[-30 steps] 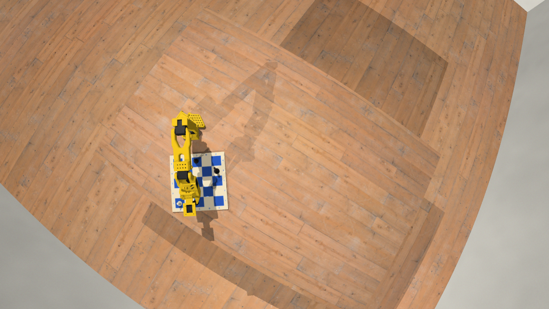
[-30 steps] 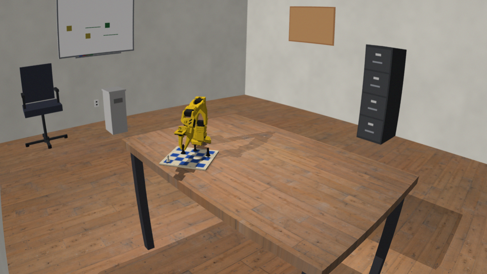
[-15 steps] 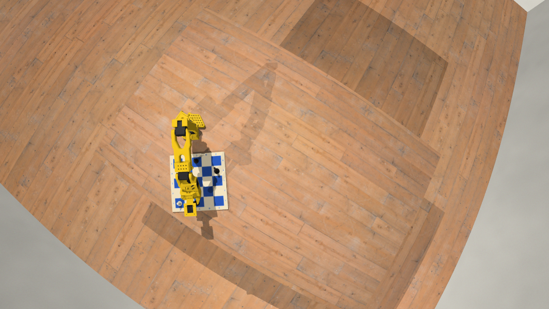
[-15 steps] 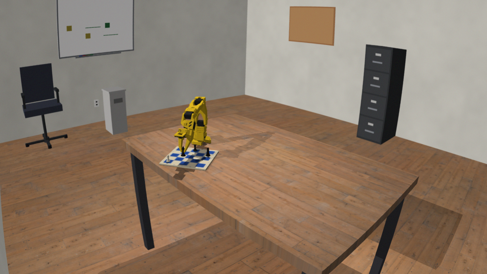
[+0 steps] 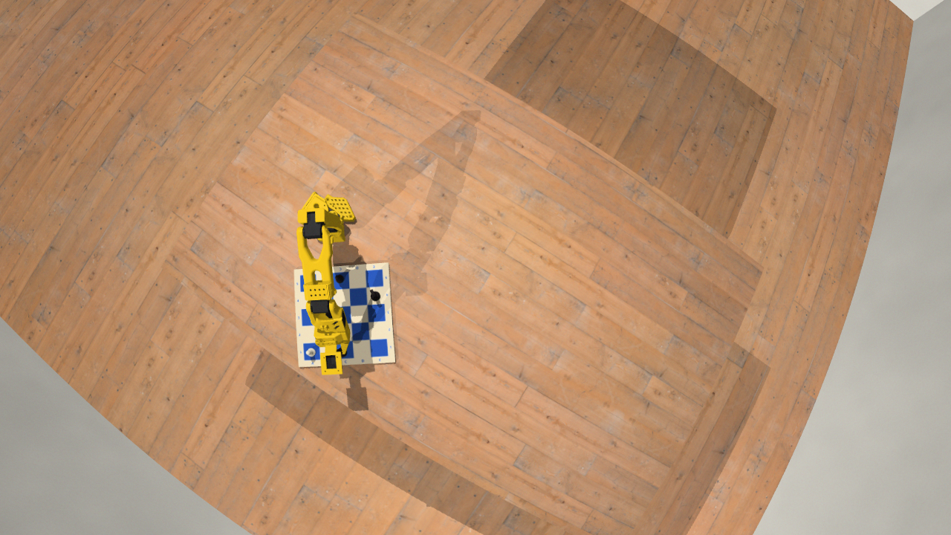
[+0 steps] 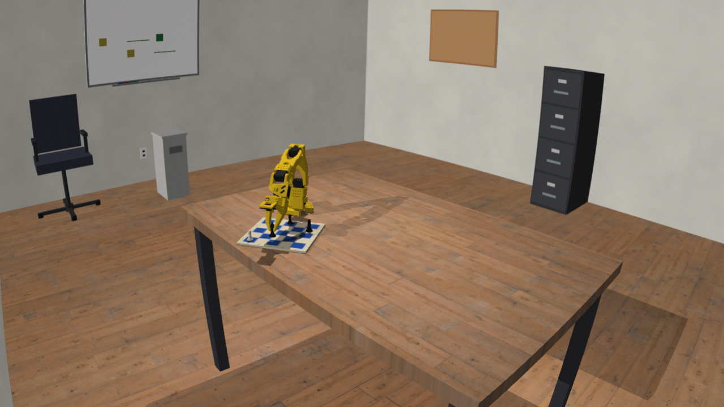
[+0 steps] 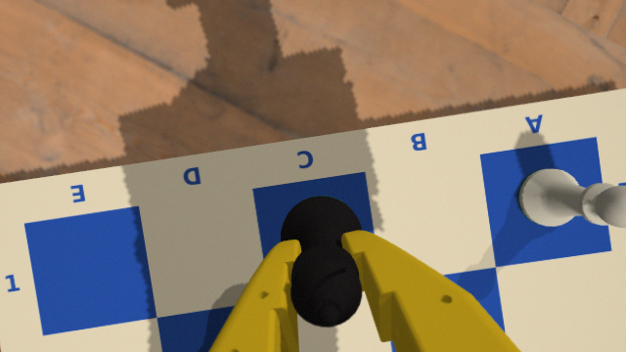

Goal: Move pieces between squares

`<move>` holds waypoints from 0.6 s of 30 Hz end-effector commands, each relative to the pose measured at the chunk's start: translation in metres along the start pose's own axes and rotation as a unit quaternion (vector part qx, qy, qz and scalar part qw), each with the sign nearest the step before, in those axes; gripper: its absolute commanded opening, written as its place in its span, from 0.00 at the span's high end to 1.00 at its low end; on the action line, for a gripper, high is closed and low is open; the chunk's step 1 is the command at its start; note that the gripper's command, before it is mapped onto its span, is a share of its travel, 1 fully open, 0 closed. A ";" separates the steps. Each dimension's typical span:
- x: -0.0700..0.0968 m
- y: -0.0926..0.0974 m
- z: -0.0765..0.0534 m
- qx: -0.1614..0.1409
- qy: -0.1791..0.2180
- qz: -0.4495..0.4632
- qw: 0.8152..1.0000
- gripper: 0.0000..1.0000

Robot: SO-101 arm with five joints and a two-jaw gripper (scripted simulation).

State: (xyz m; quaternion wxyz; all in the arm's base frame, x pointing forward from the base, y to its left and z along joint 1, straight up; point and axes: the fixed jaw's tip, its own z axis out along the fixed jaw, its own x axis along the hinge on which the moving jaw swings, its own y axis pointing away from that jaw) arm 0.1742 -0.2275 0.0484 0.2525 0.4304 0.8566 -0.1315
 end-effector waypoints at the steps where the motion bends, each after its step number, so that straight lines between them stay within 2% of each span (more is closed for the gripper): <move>1: 0.008 0.001 0.007 -0.001 0.012 0.000 1.000 1.00; 18: 0.010 0.001 0.010 -0.001 0.012 0.000 1.000 1.00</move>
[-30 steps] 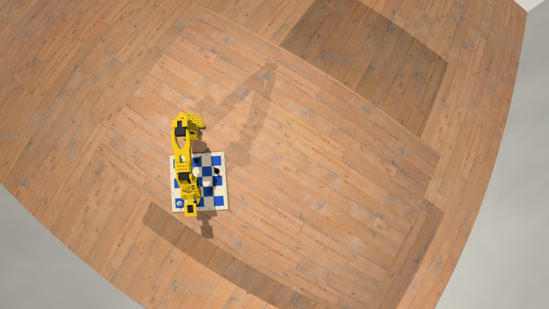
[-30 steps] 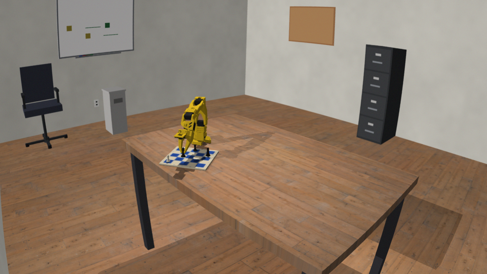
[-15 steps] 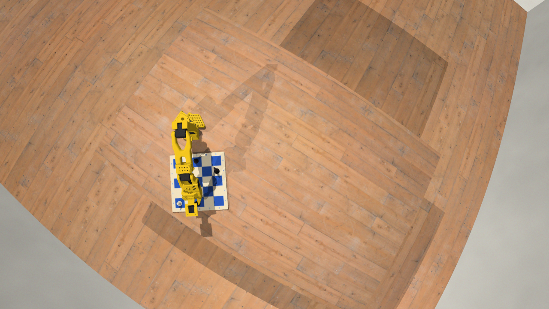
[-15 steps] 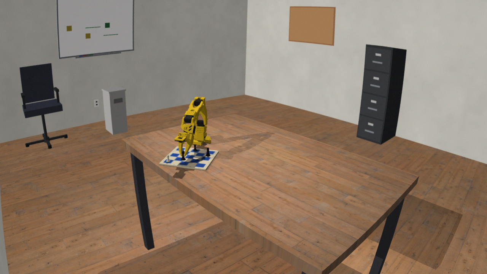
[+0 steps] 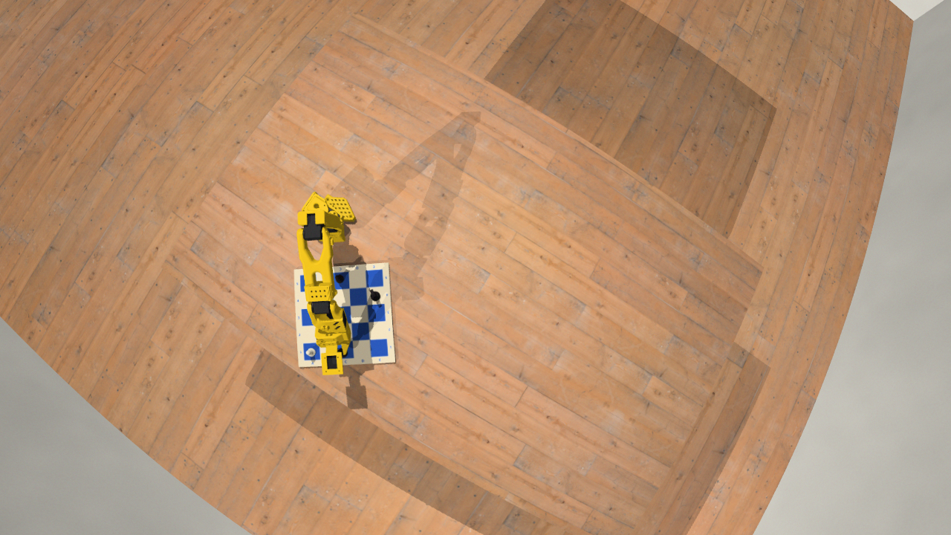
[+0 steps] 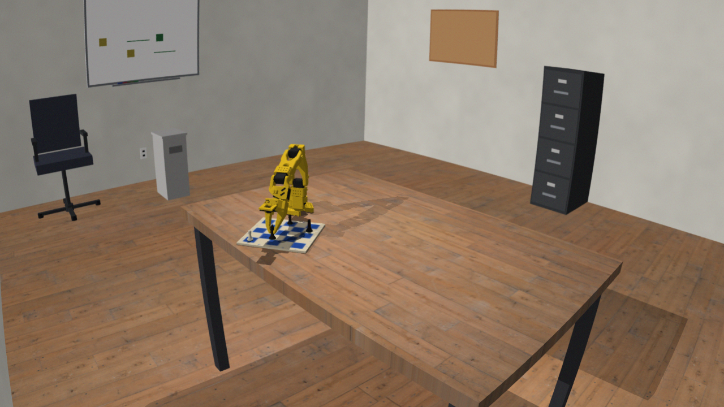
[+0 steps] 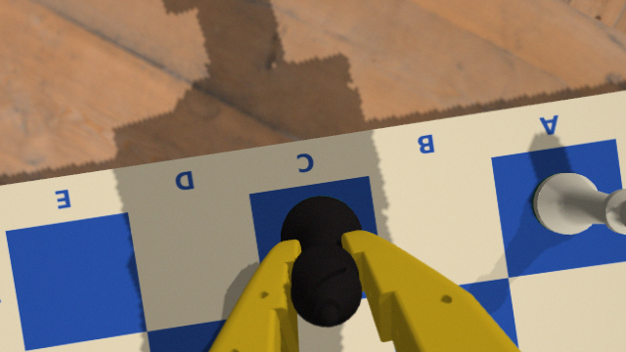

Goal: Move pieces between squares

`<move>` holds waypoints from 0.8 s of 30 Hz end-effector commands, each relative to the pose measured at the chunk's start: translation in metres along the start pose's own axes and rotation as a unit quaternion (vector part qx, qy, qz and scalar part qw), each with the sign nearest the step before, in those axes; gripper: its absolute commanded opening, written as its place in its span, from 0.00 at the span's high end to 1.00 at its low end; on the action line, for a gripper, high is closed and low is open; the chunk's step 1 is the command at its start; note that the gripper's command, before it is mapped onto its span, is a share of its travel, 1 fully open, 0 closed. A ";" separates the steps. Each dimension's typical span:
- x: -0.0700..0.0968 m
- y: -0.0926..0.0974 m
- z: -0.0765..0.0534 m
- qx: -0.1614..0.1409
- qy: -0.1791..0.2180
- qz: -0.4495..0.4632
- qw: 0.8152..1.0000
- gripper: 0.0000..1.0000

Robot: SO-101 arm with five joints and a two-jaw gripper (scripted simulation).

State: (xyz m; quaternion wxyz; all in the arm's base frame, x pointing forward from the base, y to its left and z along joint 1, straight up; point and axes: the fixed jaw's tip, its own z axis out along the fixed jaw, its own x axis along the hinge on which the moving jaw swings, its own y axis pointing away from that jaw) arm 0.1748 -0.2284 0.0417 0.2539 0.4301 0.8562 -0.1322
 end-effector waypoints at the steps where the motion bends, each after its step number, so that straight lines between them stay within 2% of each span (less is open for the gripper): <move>1: 0.008 0.001 0.004 -0.002 0.014 0.000 1.000 1.00; 8: 0.015 0.003 0.006 -0.003 0.014 -0.003 1.000 1.00; 24: 0.010 0.004 0.001 -0.004 0.014 -0.005 1.000 1.00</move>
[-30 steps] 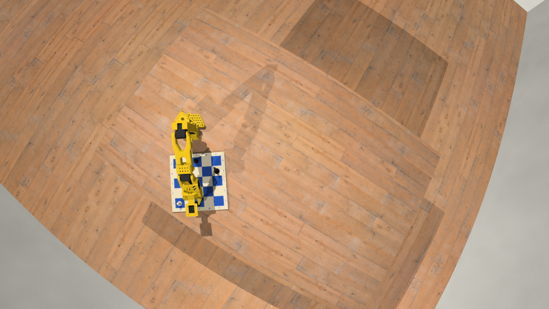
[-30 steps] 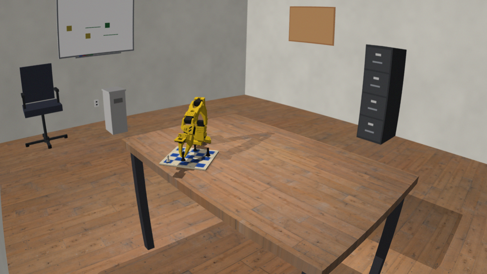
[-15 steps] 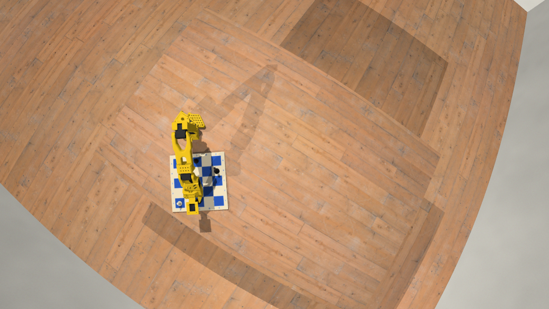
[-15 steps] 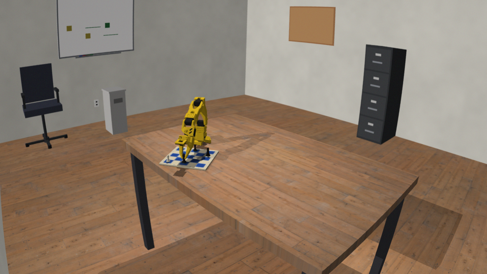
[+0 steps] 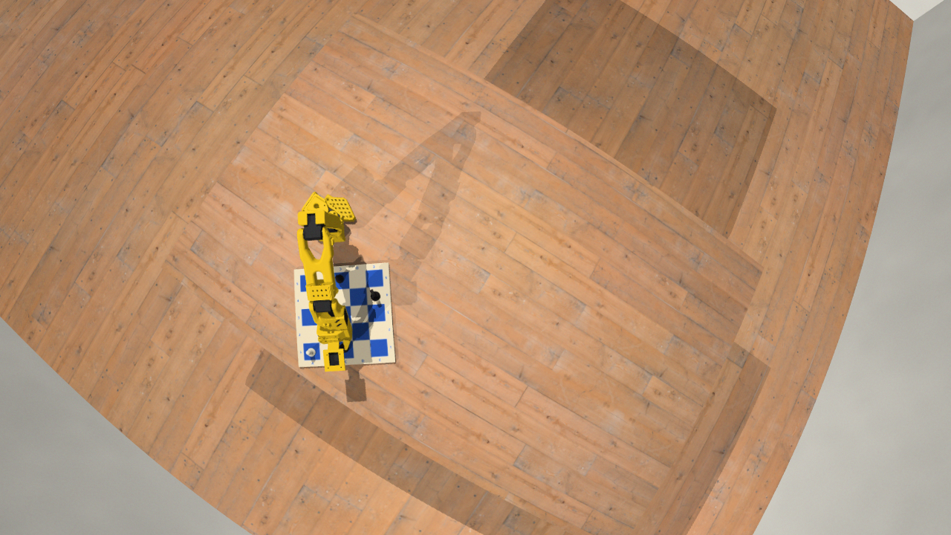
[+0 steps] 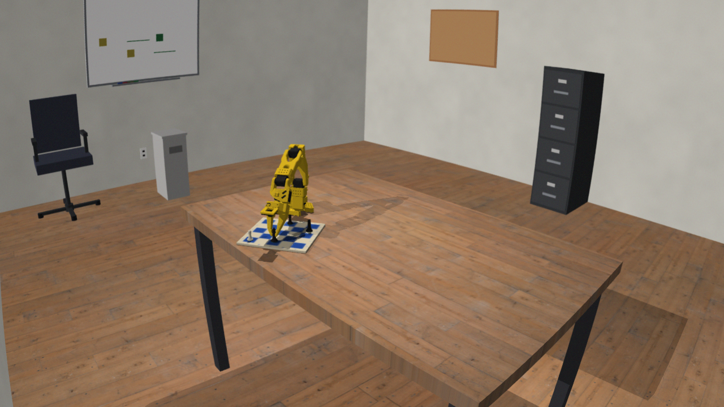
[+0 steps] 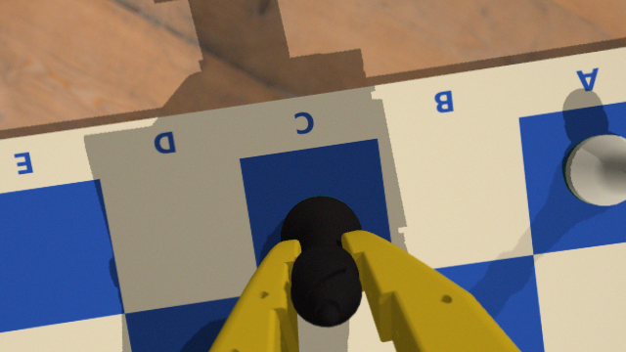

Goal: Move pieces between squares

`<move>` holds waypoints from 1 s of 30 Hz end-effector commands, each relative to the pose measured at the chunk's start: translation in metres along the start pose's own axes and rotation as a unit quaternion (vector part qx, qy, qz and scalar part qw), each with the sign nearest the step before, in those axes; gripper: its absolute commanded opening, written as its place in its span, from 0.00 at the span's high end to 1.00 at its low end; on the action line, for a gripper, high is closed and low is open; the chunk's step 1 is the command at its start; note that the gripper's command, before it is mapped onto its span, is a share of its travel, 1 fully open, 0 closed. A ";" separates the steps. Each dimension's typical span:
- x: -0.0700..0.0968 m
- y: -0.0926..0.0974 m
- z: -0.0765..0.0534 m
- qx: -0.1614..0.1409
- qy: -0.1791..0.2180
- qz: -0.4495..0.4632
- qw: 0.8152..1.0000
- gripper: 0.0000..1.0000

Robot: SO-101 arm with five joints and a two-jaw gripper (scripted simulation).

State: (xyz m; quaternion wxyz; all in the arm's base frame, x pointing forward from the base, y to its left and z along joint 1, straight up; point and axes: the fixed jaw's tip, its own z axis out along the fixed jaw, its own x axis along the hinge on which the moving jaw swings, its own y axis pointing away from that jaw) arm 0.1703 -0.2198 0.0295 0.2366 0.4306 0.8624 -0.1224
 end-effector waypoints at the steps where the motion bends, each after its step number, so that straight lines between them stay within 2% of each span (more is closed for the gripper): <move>1: -0.004 0.003 -0.004 -0.003 -0.007 -0.003 1.000 1.00; 14: -0.012 0.002 -0.007 -0.003 -0.007 -0.003 1.000 1.00; 30: -0.011 0.002 -0.005 -0.003 -0.007 -0.003 1.000 1.00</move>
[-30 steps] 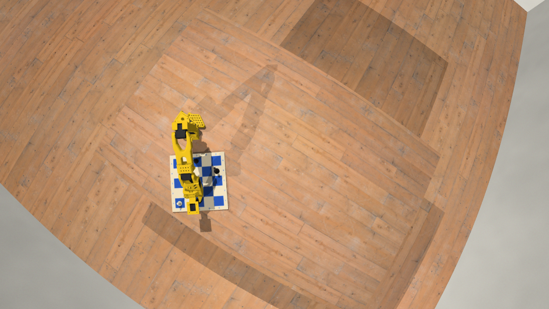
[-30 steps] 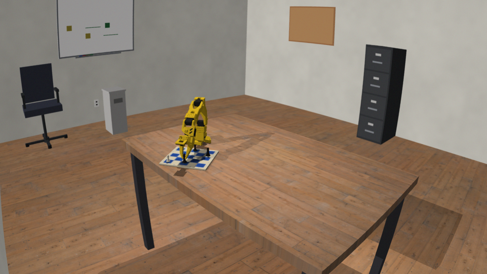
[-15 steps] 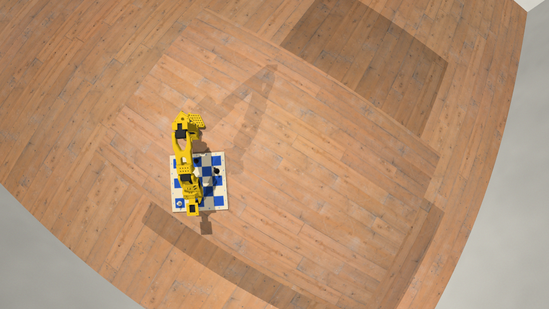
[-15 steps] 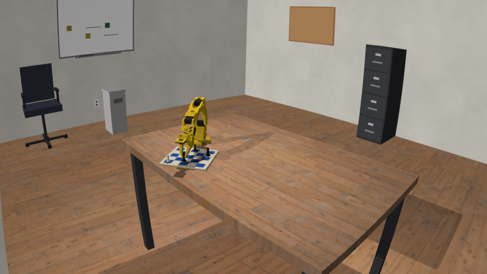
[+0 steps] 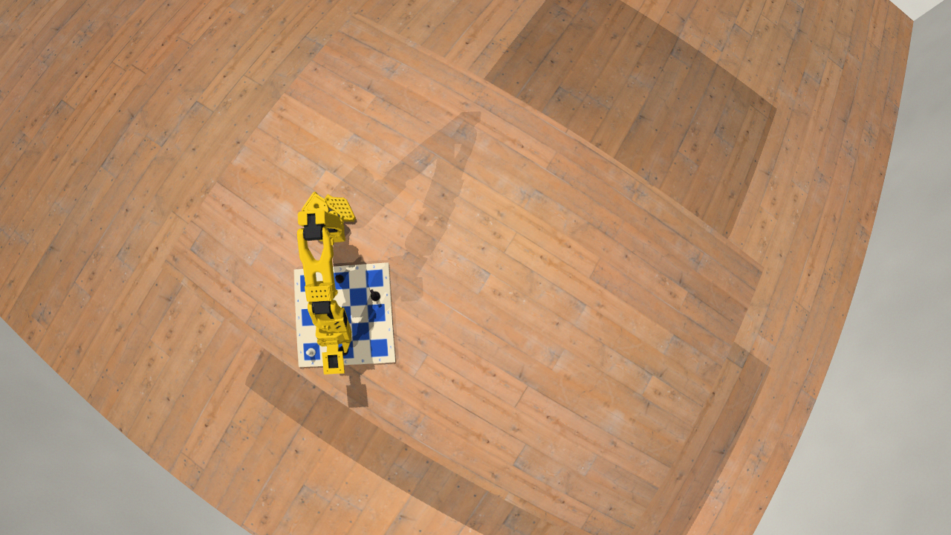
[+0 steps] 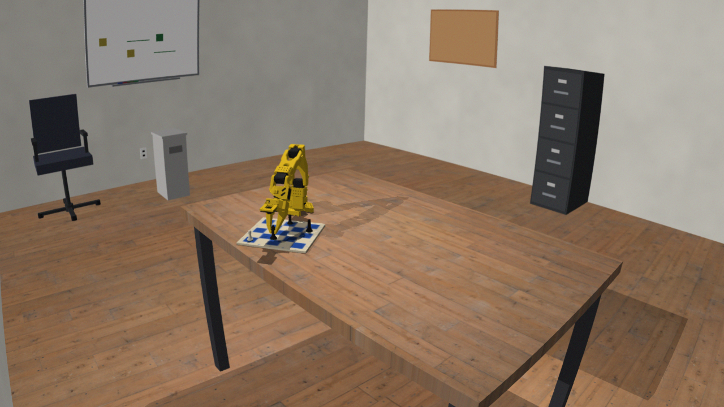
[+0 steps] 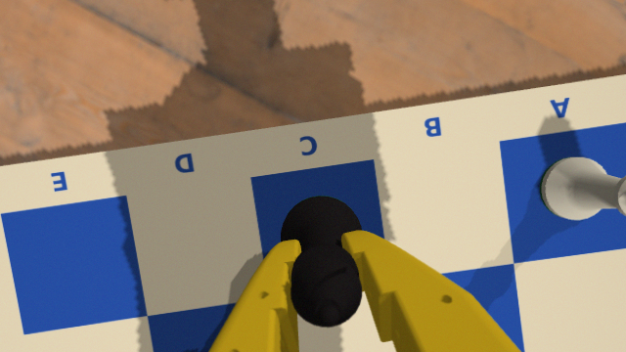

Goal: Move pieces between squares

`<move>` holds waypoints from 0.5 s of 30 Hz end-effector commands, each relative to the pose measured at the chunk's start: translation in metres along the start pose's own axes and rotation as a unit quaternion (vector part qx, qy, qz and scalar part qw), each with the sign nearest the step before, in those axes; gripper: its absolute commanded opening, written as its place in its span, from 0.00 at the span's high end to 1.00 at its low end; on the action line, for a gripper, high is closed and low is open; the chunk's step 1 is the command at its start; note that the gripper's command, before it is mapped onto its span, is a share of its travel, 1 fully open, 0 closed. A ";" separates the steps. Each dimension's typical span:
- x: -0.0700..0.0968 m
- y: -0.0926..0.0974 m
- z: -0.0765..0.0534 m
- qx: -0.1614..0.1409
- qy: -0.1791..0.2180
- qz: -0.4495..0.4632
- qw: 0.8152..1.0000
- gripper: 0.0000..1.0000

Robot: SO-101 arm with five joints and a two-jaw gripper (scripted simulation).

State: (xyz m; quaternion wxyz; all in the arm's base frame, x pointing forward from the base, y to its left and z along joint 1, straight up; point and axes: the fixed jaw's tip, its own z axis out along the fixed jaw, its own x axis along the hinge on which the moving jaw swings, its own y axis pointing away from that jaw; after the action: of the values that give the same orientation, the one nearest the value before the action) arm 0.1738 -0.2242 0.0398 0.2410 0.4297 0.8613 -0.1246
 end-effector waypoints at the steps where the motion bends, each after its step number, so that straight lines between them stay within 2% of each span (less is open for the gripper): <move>1: 0.000 0.002 0.001 -0.002 -0.002 -0.002 1.000 1.00; 15: 0.003 0.002 0.006 -0.002 -0.002 -0.002 1.000 1.00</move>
State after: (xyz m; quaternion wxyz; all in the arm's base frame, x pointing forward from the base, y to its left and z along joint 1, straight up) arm 0.1765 -0.2278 0.0411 0.2539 0.4278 0.8575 -0.1312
